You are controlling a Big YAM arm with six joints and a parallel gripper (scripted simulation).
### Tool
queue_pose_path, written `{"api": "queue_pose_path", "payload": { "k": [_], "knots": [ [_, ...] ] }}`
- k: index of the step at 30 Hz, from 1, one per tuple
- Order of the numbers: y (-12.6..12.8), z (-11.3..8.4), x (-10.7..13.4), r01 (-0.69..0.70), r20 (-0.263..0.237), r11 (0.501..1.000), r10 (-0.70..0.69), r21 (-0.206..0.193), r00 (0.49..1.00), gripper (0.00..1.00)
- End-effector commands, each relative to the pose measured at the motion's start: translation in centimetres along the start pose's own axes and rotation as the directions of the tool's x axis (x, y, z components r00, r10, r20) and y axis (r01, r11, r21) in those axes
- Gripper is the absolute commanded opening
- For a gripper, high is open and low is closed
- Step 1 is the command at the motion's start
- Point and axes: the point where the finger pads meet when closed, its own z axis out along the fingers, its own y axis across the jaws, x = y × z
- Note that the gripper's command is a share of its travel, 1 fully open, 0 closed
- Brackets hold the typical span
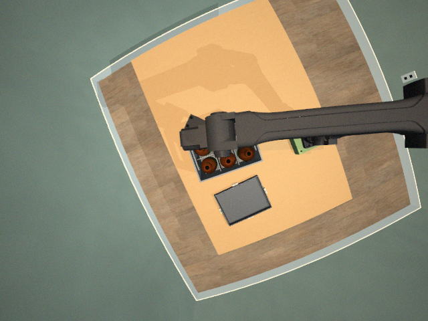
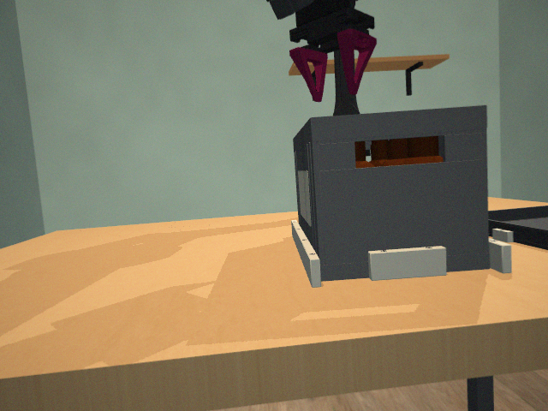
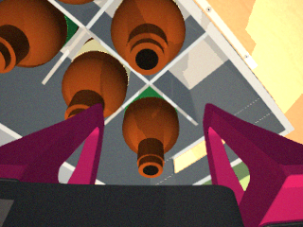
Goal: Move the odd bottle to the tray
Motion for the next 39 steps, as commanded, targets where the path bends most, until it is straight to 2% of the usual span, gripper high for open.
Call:
{"api": "queue_pose_path", "payload": {
  "k": [1, 5, 6, 39],
  "knots": [
    [1.28, -3.16, -1.67, 0.005, 0.058, 0.999, -0.003, -0.035, 0.998, 0.61],
    [1.33, -3.22, -1.76, 0.005, 0.062, 0.999, -0.003, -0.037, 0.998, 0.61],
    [1.33, -3.22, -1.76, 0.005, 0.062, 0.999, -0.003, -0.037, 0.998, 0.00],
    [1.33, -3.22, -1.76, 0.005, 0.062, 0.999, -0.003, -0.037, 0.998, 0.00]
  ]
}}
